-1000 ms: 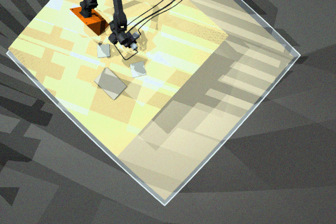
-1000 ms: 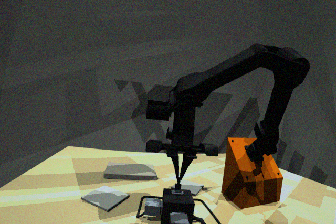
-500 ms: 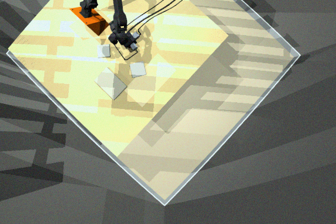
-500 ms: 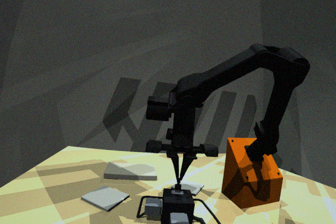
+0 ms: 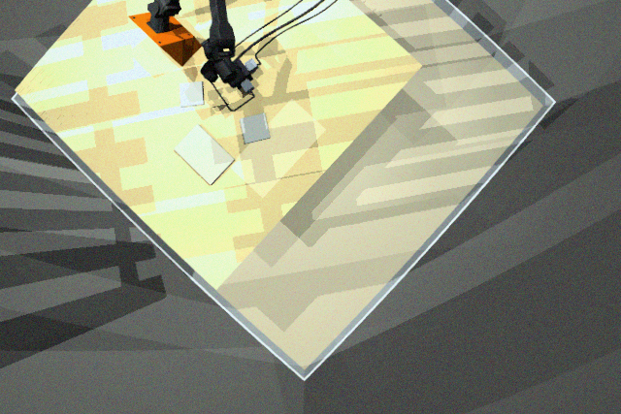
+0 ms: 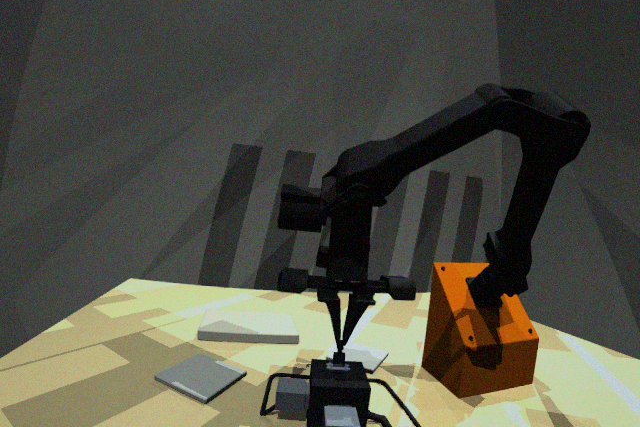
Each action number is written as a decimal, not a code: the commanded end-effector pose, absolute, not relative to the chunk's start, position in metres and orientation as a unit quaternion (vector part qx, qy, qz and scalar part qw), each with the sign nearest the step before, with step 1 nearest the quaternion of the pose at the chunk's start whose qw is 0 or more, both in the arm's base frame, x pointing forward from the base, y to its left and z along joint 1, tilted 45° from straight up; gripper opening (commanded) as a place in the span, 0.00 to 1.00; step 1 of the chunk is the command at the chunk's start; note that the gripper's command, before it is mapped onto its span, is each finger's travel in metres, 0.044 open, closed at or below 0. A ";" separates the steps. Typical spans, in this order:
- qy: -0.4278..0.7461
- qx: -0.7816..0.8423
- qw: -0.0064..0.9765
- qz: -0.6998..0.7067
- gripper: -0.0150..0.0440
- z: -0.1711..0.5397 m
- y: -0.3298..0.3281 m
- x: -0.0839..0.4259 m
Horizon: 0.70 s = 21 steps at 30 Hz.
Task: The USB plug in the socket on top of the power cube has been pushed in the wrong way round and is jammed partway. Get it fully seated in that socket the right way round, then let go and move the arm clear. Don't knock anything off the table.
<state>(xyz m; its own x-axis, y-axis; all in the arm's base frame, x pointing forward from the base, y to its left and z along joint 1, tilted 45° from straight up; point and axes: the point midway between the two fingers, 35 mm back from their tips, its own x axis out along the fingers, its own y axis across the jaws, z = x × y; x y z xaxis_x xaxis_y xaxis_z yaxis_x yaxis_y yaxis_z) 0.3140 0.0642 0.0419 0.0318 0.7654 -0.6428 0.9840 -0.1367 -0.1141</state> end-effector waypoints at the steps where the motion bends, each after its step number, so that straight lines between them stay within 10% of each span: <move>1: 0.630 0.695 0.183 -0.294 0.25 0.042 0.065 0.314; 21: 0.630 0.695 0.183 -0.294 0.25 0.040 0.067 0.314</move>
<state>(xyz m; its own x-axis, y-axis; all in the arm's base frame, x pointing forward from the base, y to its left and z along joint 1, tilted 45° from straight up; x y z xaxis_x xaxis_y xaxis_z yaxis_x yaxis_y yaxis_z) 0.3140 0.0660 0.0401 0.0319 0.7654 -0.6427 0.9840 -0.1367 -0.1141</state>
